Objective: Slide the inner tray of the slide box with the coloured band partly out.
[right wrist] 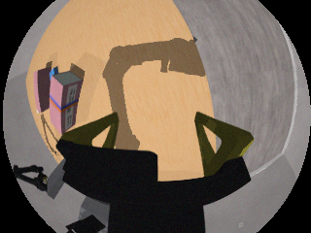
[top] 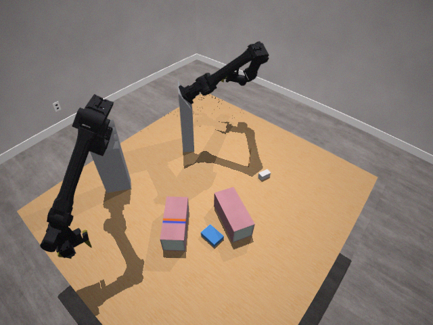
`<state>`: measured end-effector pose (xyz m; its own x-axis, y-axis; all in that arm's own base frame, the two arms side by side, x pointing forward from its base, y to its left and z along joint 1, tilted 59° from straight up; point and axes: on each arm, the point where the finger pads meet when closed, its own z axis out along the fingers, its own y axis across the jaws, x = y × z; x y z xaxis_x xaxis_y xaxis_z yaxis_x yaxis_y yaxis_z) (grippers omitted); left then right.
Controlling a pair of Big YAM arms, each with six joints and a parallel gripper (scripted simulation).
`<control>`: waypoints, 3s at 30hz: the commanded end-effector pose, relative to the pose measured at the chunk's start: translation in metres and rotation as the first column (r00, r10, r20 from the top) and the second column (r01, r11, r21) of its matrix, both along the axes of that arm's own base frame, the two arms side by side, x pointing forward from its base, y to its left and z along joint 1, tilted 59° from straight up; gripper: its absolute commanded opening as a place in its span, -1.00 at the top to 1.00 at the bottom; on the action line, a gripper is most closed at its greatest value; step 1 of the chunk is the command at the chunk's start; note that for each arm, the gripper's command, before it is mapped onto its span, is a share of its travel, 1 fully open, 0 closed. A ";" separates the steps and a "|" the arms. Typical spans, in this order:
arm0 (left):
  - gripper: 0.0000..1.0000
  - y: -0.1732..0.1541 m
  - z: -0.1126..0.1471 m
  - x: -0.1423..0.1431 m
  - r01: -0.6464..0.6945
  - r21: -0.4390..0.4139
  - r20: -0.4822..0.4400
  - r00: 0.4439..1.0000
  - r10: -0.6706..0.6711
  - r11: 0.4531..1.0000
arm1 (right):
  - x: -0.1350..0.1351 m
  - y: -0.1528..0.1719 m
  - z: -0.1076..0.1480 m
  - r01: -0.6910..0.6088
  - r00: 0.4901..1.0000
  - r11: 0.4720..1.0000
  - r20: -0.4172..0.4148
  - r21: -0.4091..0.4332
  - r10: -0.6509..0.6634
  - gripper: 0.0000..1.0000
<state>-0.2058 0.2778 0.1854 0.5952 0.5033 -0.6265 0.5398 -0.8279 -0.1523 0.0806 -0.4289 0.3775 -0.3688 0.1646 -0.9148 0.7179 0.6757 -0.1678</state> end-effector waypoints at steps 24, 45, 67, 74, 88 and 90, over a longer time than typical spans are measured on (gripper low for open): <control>1.00 0.000 0.004 -0.001 -0.003 0.007 -0.003 1.000 0.003 1.000 | -0.001 0.001 0.017 0.002 1.000 0.999 -0.002 -0.035 -0.002 -1.00; 1.00 0.000 0.004 -0.001 -0.003 0.007 -0.003 1.000 0.003 1.000 | -0.001 0.001 0.017 0.002 1.000 0.999 -0.002 -0.035 -0.002 1.00; 1.00 0.059 0.016 0.041 0.391 0.029 0.087 0.916 -0.392 0.920 | 0.045 -0.014 0.011 -0.009 1.000 1.000 -0.010 0.009 0.009 1.00; 1.00 0.085 0.022 0.066 0.548 0.052 0.109 0.828 -0.550 0.835 | 0.065 -0.017 0.002 -0.009 1.000 1.000 -0.027 0.029 0.009 1.00; 1.00 0.128 0.036 0.121 0.812 0.086 0.113 0.567 -0.816 0.577 | 0.104 -0.018 -0.009 0.000 0.998 0.998 -0.060 0.055 0.003 1.00; 1.00 0.137 0.043 0.133 0.851 0.094 0.100 0.509 -0.855 0.517 | 0.113 -0.016 -0.016 -0.001 0.998 0.998 -0.067 0.067 0.006 1.00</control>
<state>-0.0880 0.4001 0.2051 0.8526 -0.1816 -0.4900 -0.2849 -0.9476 -0.1444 0.1737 -0.4408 0.3454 -0.4441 0.2462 -0.8615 0.7128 0.6796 -0.1733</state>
